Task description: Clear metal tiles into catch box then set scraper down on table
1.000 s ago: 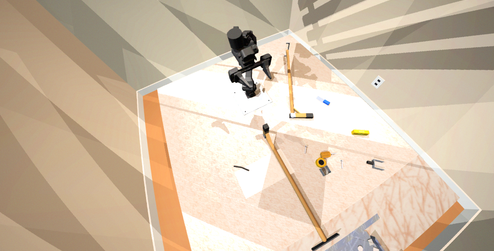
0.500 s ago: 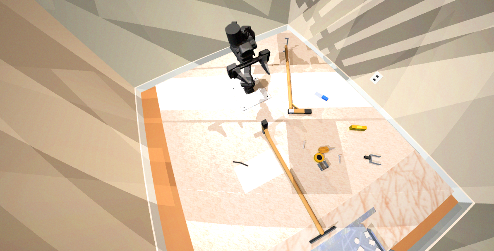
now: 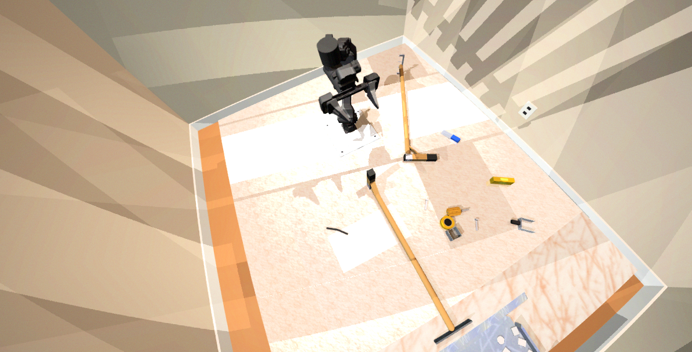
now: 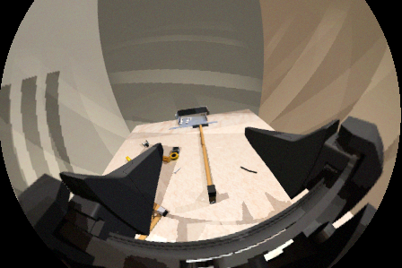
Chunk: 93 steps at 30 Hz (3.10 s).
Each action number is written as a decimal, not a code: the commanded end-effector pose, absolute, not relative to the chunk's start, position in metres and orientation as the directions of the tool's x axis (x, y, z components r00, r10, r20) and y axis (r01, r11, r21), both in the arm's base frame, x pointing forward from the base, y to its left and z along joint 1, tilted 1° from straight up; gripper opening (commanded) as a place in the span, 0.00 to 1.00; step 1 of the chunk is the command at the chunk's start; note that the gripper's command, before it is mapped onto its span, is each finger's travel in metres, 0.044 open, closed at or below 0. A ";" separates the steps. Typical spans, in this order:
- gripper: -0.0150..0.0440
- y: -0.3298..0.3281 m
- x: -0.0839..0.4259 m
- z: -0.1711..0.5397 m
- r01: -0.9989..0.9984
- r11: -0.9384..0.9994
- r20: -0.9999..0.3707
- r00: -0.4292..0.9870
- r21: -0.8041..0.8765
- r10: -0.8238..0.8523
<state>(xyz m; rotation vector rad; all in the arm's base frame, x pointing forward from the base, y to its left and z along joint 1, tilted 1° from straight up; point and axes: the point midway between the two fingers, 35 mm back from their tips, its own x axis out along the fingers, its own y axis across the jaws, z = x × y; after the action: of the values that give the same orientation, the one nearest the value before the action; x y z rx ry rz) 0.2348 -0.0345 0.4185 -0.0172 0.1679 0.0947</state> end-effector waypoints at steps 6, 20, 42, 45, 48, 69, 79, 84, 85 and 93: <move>1.00 -0.048 0.268 0.360 -0.061 0.997 -0.331 0.941 0.045 0.073; 1.00 -0.049 0.298 0.260 -0.020 0.999 -0.586 0.809 0.046 0.044; 1.00 -0.039 0.291 0.192 -0.029 0.999 -0.773 0.634 -0.014 0.008; 1.00 -0.039 0.287 0.204 -0.032 0.999 -0.770 0.638 -0.012 0.012; 1.00 -0.039 0.282 0.216 -0.035 0.999 -0.766 0.643 -0.009 0.015; 1.00 -0.039 0.280 0.182 -0.036 0.999 -0.764 0.645 -0.008 0.017; 1.00 -0.040 0.289 0.173 -0.036 0.999 -0.764 0.645 -0.008 0.017; 1.00 -0.040 0.295 0.168 -0.036 0.999 -0.763 0.646 -0.008 0.017; 1.00 -0.040 0.296 0.167 -0.036 0.999 -0.763 0.646 -0.008 0.017; 1.00 -0.040 0.305 0.157 -0.036 0.999 -0.763 0.646 -0.008 0.017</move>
<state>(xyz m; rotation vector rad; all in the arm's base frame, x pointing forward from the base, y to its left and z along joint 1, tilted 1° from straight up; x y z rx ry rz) 0.3031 -0.0396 0.1640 -0.0301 0.8552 0.0353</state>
